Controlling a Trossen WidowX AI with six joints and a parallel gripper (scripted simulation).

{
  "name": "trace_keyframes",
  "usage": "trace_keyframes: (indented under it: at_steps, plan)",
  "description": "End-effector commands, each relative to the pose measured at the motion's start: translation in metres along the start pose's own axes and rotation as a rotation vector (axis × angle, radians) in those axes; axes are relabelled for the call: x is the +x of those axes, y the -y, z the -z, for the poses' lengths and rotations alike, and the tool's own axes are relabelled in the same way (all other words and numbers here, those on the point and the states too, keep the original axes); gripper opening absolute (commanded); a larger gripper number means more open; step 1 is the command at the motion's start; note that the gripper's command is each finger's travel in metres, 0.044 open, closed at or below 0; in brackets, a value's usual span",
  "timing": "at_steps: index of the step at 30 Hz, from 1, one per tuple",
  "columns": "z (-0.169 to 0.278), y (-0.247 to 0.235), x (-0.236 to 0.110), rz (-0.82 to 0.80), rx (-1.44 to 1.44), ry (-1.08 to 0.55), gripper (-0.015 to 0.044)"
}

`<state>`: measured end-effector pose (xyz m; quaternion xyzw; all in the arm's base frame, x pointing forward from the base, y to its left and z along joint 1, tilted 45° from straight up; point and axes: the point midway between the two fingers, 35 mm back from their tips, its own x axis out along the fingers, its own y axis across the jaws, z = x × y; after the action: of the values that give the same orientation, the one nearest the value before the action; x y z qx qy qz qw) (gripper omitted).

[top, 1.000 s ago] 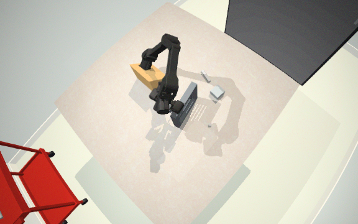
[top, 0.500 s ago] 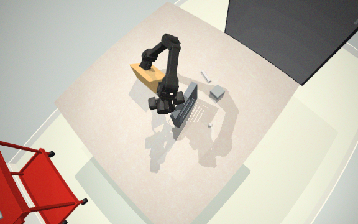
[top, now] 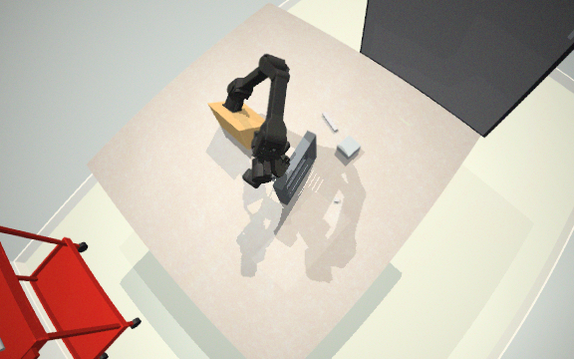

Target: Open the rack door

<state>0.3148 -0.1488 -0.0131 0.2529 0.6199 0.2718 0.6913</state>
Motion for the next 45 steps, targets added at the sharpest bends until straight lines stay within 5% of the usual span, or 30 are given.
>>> trace_keyframes:
  at_steps: [1,34,45]
  plan:
    - [-0.0005,-0.0002,0.0001,-0.001,-0.190,0.003,0.0284]
    - [-0.0006,-0.0001,0.0001,0.002,-1.817,0.004,0.0284]
    - [-0.0006,-0.0001,0.0001,0.002,-1.849,0.004,0.0264]
